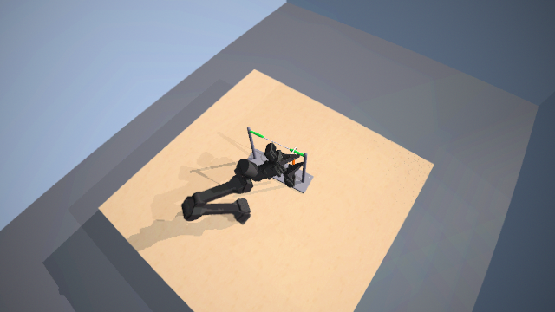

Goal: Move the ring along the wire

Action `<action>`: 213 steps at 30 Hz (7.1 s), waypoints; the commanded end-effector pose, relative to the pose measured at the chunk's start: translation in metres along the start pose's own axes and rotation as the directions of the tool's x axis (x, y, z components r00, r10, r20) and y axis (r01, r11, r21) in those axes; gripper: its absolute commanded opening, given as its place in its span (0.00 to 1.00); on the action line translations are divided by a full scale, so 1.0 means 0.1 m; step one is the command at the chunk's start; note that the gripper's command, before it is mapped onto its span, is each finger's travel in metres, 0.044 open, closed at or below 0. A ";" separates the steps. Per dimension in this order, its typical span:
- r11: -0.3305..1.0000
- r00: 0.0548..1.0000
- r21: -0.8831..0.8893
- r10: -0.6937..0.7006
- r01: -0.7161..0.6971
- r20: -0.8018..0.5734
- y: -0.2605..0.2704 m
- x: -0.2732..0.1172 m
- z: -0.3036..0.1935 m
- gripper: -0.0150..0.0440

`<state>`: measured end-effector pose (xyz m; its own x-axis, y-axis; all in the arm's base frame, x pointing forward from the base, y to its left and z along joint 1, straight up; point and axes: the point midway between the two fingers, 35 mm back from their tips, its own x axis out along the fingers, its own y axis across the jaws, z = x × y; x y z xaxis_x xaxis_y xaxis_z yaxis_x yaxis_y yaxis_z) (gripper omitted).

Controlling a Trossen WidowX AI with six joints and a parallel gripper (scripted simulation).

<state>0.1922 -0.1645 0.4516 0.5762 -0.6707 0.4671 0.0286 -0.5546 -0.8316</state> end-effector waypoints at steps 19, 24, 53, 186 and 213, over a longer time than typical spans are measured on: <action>0.170 0.594 0.569 0.242 -0.805 0.768 2.26 -1.22 1.29 0.53; -0.240 0.471 0.505 0.187 -0.829 0.862 2.46 -1.72 1.43 0.53; -0.542 0.387 0.376 0.100 -0.751 0.917 2.27 -1.77 1.71 0.53; -0.538 0.394 0.376 0.086 -0.755 0.915 2.08 -1.30 2.40 0.00; -0.541 0.388 0.371 0.087 -0.755 0.917 1.95 -1.47 2.49 0.00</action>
<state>0.3171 -0.0549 0.1450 0.9748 0.1455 -0.1694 -0.1502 0.9885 -0.0151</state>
